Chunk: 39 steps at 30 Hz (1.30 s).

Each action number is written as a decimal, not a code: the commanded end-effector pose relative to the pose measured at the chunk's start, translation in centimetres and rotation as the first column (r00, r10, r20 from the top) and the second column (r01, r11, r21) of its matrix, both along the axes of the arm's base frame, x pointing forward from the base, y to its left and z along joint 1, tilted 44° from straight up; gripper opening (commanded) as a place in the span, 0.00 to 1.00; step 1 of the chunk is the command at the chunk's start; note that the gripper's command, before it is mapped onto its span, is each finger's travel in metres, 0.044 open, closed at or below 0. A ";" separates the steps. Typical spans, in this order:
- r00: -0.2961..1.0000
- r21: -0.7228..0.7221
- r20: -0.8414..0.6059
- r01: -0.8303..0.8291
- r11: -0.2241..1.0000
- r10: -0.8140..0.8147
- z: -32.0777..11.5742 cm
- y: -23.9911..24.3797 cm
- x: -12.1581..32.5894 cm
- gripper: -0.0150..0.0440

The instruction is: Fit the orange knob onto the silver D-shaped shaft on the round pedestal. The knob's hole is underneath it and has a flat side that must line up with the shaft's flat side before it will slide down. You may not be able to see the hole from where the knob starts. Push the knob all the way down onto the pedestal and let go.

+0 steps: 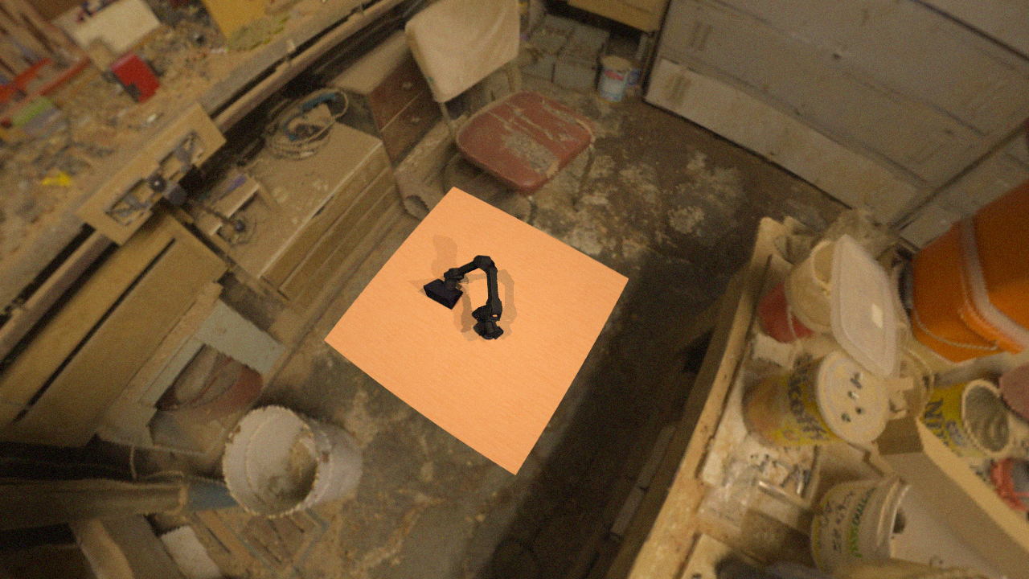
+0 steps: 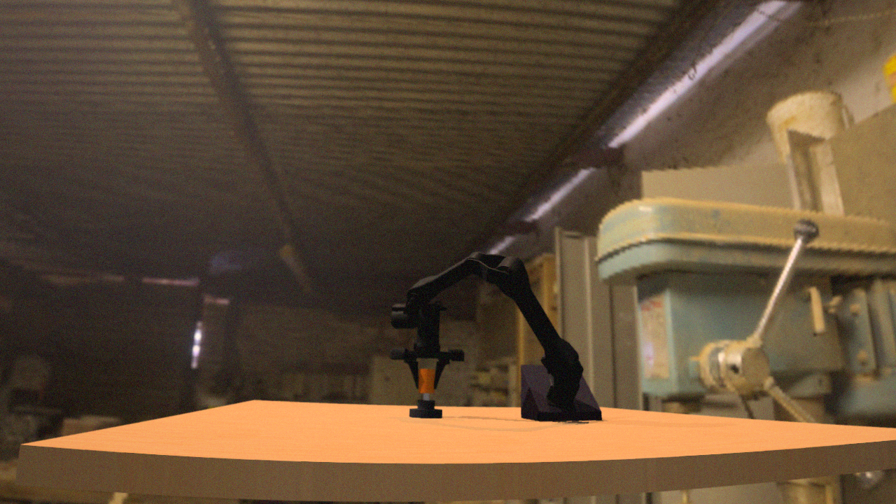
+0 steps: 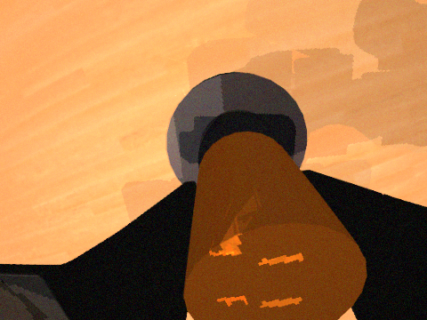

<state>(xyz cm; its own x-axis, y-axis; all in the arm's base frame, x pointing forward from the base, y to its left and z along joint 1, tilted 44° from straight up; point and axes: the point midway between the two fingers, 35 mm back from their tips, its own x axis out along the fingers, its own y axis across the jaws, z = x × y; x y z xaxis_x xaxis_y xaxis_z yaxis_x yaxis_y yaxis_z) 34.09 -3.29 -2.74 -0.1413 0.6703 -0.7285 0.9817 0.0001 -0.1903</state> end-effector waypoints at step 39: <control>0.978 -0.042 -0.139 0.152 0.987 -0.157 0.0 -0.1 0.1 0.25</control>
<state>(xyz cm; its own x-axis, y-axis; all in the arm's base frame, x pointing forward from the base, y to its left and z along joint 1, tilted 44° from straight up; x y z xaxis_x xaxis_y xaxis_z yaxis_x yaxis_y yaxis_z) 34.25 -3.37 -2.64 -0.1405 0.6701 -0.7288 0.9340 -0.1544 -0.3221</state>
